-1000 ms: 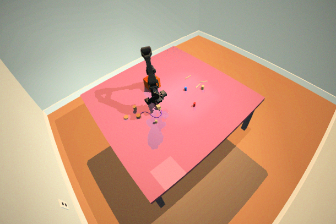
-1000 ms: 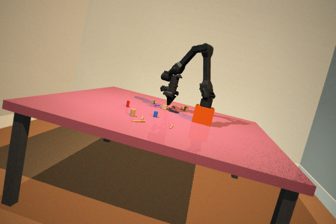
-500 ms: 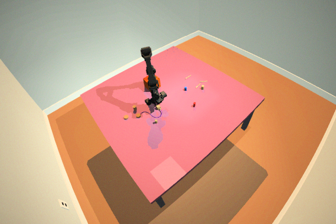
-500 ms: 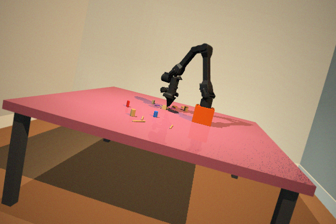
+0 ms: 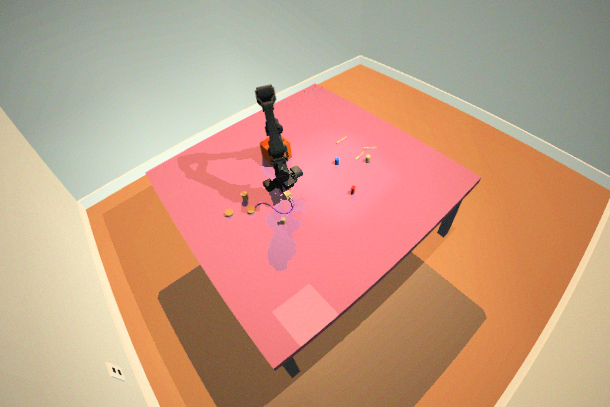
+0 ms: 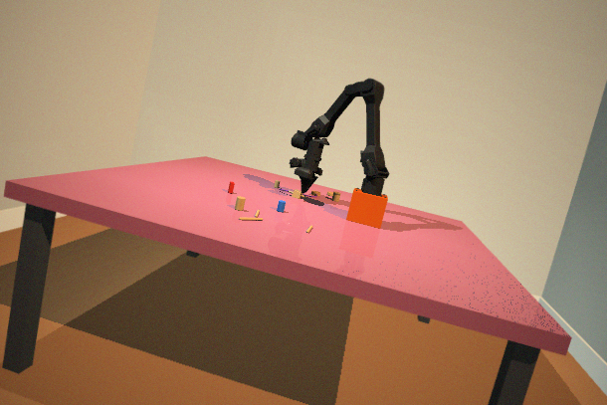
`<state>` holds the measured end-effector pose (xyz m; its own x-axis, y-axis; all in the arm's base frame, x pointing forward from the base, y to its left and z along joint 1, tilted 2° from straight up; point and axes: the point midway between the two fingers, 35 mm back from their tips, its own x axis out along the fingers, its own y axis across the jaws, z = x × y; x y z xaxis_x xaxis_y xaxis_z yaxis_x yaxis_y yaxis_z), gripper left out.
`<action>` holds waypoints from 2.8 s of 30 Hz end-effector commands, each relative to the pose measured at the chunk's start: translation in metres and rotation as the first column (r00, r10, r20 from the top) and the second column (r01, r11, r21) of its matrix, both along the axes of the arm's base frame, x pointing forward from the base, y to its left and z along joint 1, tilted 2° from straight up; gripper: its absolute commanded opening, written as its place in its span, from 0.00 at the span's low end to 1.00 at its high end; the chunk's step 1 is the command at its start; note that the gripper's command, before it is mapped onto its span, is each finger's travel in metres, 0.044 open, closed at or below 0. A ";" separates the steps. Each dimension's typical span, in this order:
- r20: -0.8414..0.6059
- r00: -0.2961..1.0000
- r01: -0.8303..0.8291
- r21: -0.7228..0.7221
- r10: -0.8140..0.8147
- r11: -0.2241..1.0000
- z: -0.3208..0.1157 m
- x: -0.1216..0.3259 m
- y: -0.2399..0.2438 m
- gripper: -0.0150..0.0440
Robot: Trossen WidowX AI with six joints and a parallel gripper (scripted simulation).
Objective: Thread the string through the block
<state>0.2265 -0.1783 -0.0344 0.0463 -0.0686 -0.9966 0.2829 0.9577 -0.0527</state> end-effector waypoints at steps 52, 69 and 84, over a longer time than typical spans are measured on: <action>-0.019 1.000 -0.001 0.015 0.001 1.000 -0.014 -0.003 0.002 0.46; -0.019 1.000 -0.001 0.015 0.001 1.000 -0.014 -0.003 0.002 0.46; 0.002 1.000 0.000 -0.002 0.000 1.000 0.000 0.000 0.000 0.35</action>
